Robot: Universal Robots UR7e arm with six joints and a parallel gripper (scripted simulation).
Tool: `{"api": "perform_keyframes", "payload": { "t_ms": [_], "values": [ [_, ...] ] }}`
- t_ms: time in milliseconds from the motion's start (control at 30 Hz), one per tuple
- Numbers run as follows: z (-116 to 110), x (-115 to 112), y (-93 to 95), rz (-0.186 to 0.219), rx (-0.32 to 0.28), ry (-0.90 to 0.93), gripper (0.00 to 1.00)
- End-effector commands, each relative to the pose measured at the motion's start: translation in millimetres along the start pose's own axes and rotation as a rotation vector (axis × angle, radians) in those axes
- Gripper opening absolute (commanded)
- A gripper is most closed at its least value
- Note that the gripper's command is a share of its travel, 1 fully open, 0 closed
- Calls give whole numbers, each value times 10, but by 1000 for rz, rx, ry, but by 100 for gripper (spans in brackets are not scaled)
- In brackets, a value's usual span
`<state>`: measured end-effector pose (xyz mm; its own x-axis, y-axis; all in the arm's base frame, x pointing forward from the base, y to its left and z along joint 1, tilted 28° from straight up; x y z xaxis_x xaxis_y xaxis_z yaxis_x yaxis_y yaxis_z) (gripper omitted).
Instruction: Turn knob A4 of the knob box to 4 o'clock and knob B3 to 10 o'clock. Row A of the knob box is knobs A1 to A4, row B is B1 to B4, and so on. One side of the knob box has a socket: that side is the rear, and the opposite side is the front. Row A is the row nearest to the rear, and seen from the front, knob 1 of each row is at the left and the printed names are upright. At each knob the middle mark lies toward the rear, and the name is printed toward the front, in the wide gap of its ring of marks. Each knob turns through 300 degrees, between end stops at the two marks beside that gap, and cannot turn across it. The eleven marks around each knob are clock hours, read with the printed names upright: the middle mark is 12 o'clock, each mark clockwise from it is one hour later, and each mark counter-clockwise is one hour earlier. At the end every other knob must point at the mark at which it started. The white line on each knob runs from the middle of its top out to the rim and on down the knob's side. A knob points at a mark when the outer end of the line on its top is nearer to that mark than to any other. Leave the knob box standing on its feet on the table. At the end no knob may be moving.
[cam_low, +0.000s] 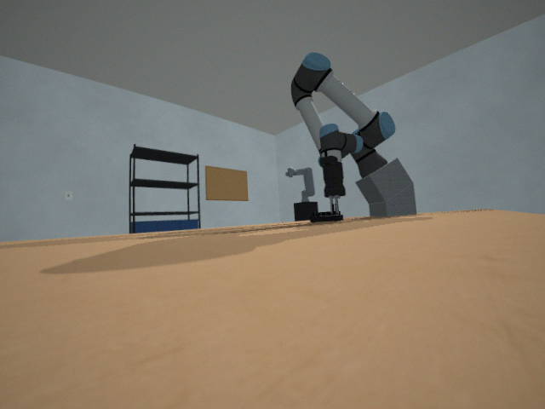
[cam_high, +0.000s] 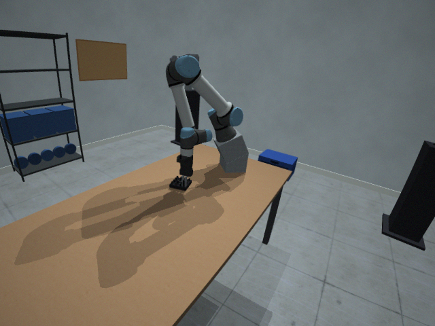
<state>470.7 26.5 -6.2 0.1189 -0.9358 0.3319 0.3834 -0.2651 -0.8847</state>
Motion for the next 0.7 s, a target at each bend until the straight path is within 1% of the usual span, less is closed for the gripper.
{"api": "perform_keyframes", "payload": {
  "t_ms": [0,633,667],
  "values": [
    [3,1,-3,0,1,9,30],
    [3,1,-3,0,1,11,30],
    [3,1,-3,0,1,11,46]
  ]
}}
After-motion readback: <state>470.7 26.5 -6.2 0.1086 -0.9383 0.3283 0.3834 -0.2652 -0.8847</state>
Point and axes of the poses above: the point where the finger pads meet when closed, its own y axis out along the fingers, its own x axis across the jaws, z = x × y, the point moved 2 cm from there along -y, back along the fingers, and after that the axes turned 15 degrees about y, right-handed, at the moved point
